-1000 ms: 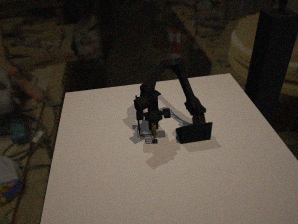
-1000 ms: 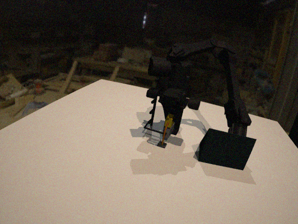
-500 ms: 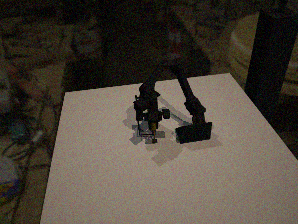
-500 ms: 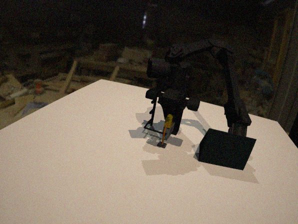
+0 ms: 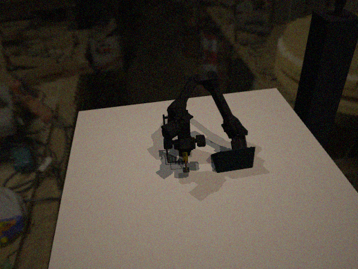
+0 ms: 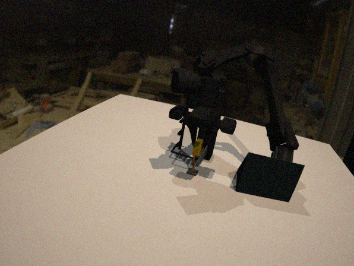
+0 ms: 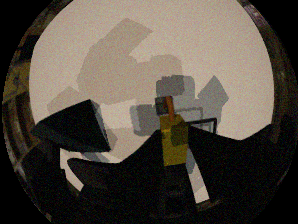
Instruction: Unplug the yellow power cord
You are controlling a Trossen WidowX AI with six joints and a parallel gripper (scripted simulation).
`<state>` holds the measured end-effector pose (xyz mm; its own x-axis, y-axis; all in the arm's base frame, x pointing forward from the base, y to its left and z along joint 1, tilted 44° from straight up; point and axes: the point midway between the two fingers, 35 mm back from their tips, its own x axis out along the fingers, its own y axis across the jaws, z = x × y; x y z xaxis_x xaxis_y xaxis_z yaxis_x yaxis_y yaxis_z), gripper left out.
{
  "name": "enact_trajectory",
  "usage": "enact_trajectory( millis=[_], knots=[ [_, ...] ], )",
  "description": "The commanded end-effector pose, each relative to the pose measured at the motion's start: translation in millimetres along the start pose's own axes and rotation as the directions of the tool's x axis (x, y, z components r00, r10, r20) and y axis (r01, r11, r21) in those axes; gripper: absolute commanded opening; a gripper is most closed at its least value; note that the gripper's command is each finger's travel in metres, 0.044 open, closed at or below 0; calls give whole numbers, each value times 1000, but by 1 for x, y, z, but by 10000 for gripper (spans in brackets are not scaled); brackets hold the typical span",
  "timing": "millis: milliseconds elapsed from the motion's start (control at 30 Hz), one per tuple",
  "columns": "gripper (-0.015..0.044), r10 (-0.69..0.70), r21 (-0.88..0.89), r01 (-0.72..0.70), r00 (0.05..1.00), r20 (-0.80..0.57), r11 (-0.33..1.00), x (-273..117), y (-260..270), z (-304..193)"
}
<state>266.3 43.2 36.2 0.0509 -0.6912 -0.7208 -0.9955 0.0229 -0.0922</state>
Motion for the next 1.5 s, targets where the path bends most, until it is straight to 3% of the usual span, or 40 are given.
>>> enact_trajectory(
  millis=[0,433,567,733,1467],
  knots=[
    [0,-4,-11,4,1000,8,1000,-4,1,13],
    [341,-5,-10,5,1000,2,1000,-1,1,3],
    [440,-5,-10,6,1000,6,1000,-6,-1,23],
    [440,-6,-10,6,1000,7,1000,-14,1,63],
    [440,-6,-10,6,1000,7,1000,-14,1,63]
  ],
)
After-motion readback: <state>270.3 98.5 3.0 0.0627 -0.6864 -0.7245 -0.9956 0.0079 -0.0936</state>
